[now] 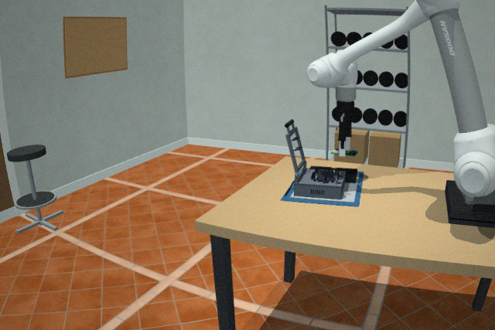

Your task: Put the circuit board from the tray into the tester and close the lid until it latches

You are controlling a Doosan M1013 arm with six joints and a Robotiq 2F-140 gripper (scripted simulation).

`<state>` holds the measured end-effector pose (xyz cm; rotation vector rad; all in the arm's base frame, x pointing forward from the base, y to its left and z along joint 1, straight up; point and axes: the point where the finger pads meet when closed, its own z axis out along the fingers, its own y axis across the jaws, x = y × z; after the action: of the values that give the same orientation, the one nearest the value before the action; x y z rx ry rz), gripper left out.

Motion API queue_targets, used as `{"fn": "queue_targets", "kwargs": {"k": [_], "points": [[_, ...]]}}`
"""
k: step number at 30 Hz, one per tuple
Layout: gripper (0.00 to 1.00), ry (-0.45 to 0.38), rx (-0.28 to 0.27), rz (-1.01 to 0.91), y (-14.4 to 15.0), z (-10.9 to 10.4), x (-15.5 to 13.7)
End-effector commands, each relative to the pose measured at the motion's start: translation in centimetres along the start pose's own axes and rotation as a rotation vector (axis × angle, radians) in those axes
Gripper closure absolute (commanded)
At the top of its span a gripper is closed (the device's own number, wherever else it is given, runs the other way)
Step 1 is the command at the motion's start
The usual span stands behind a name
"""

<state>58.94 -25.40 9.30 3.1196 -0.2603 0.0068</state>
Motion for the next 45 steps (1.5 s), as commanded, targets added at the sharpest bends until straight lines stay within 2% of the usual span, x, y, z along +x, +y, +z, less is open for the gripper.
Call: {"fn": "queue_targets", "kwargs": {"k": [1, 21, 23, 38, 45], "points": [[0.54, 0.002, 0.006, -0.134, 0.00, -0.01, 0.00], [0.54, 0.004, 0.006, -0.607, 0.00, -0.01, 0.00], [0.54, 0.004, 0.006, -0.607, 0.00, -0.01, 0.00], [0.54, 0.005, 0.005, -0.969, 0.00, -0.01, 0.00], [0.54, 0.005, 0.005, -1.078, 0.00, -0.01, 0.00]]}}
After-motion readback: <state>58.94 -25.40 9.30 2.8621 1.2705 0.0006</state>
